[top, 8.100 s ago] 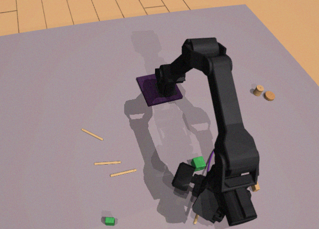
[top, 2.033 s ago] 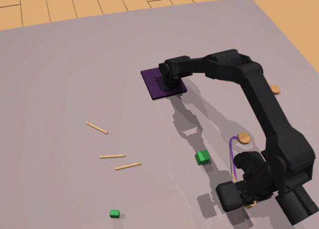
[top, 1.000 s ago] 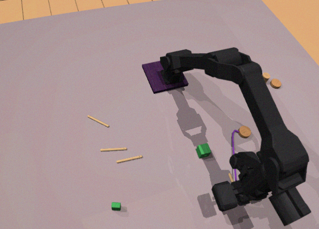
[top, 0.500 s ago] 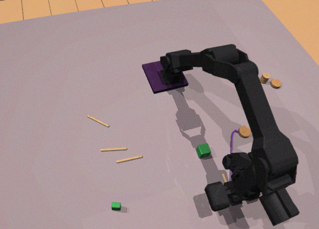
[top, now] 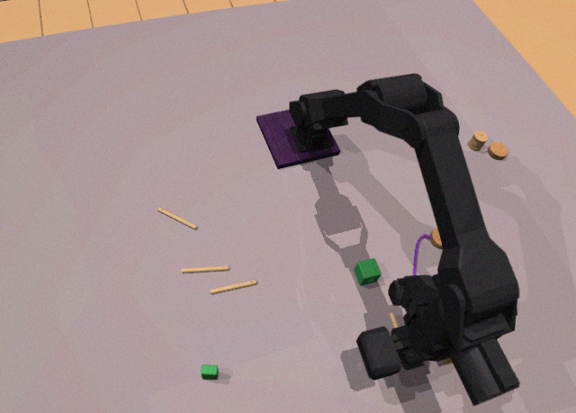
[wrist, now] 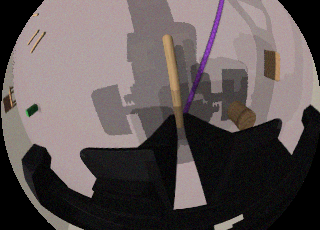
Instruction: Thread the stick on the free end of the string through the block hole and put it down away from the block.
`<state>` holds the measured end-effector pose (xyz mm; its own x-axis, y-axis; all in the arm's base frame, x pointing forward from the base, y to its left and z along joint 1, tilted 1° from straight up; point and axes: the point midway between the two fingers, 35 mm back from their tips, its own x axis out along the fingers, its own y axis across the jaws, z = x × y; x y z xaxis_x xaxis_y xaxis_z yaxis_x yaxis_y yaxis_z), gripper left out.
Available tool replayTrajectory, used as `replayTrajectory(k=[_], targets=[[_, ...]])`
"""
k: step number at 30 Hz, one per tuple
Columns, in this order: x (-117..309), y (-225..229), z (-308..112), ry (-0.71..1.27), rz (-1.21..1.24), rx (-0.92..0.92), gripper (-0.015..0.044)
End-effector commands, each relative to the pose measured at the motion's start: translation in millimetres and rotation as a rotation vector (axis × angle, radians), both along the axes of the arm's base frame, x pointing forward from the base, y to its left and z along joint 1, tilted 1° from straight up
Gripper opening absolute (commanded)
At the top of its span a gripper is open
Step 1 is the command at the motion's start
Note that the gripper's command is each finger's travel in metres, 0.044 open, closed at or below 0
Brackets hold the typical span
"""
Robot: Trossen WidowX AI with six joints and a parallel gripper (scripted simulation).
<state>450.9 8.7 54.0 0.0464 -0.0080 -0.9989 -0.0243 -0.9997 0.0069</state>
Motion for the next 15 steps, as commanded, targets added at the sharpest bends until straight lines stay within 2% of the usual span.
replayTrajectory(k=[1, 15], targets=[[-1.8, -5.0, -2.5, -0.005, 0.003, -0.005, 0.0000], [-8.4, -9.5, -7.6, -0.004, 0.003, -0.006, 0.0000]])
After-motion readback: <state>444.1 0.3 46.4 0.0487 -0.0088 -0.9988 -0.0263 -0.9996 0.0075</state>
